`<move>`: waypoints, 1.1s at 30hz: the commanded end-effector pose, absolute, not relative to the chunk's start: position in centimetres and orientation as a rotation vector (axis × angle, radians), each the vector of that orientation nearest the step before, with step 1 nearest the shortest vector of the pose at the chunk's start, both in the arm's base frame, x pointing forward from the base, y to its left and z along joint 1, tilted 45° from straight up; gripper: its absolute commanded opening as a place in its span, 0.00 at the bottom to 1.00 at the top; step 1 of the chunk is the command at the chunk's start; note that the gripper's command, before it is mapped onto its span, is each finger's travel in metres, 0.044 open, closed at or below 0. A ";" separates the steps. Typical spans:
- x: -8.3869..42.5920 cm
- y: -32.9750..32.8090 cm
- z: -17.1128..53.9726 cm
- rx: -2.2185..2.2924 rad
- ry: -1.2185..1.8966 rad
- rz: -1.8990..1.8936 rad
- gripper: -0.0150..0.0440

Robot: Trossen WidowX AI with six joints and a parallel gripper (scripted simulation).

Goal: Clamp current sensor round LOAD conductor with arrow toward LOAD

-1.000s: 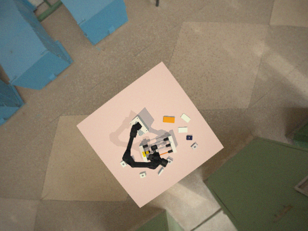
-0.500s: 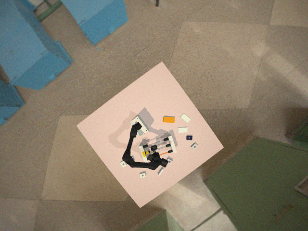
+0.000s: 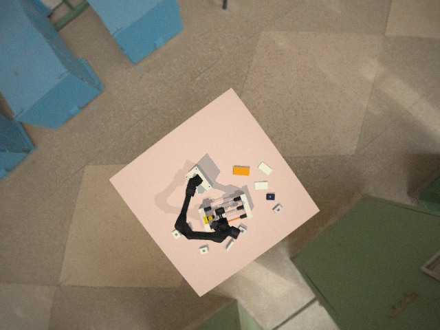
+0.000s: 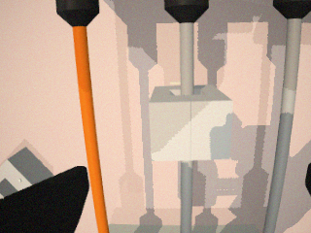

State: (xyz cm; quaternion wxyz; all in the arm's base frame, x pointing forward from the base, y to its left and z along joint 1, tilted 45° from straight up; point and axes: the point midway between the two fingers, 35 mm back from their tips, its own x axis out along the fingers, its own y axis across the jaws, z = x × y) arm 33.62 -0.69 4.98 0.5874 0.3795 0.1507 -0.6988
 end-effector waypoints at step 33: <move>25.9 -6.5 10.9 0.256 1.149 -0.639 1.00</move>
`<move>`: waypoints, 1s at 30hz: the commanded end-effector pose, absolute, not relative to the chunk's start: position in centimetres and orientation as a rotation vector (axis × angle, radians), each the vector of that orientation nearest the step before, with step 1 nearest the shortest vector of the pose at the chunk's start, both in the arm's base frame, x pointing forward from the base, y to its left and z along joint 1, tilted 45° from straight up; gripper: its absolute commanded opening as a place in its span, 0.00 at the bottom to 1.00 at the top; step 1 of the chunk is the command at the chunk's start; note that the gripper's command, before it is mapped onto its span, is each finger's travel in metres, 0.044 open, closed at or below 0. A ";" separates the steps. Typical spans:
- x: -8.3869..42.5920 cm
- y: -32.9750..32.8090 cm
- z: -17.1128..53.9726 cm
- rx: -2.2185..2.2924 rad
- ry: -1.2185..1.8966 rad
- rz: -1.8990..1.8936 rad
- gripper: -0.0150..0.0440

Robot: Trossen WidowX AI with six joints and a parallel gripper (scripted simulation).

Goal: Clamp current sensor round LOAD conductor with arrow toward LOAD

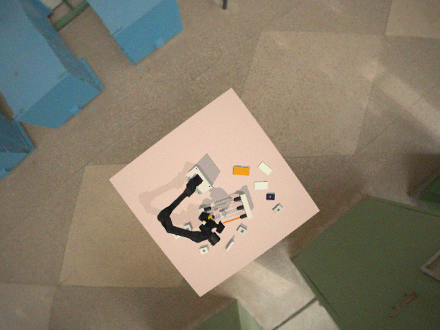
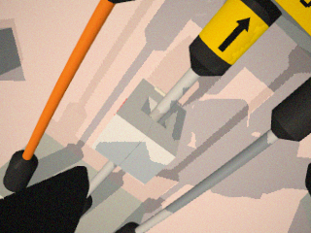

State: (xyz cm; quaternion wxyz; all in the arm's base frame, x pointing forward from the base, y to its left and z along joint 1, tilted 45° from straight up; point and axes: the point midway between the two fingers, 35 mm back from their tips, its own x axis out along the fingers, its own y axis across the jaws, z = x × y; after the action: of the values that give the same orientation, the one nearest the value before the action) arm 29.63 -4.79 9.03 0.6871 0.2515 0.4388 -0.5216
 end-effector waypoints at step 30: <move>21.2 -7.6 12.5 -0.846 0.880 0.119 1.00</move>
State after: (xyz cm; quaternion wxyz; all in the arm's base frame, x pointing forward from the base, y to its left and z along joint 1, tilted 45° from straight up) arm 23.44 -7.57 12.18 0.8438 -0.1052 0.5162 -0.1024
